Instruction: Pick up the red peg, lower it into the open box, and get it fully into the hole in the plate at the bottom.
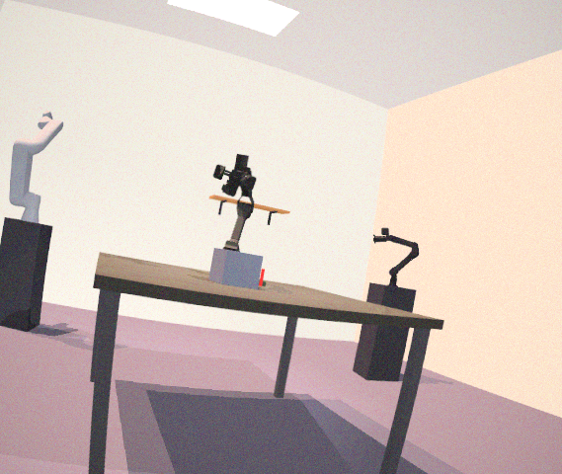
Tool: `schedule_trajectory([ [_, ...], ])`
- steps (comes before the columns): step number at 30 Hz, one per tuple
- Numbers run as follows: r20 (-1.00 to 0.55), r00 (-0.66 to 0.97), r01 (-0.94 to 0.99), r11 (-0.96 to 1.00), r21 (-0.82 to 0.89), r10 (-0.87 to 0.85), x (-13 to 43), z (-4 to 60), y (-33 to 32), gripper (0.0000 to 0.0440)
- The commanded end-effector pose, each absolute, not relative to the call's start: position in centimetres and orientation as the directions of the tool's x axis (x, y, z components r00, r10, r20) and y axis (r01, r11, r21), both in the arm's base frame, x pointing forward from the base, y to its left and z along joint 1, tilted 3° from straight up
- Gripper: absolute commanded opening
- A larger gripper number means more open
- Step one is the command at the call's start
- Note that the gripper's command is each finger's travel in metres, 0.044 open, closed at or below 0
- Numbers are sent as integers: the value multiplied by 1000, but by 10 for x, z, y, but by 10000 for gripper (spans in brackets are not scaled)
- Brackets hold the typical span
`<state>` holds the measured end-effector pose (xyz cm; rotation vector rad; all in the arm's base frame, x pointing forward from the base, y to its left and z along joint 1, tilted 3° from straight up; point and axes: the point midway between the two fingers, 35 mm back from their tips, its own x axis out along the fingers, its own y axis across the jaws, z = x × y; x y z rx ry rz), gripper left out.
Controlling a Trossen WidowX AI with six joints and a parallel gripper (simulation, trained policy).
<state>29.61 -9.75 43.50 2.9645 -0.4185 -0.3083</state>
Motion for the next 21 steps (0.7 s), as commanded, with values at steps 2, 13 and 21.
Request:
schedule_trajectory([
  [2, -245, 947, -165, -970, 179, -206, 303, 415, -78, 440],
  [13, -371, 928, 106, -964, 246, 8, 309, 374, -22, 440],
  [21, -459, 874, 317, -903, 291, 160, 304, 345, 19, 438],
])
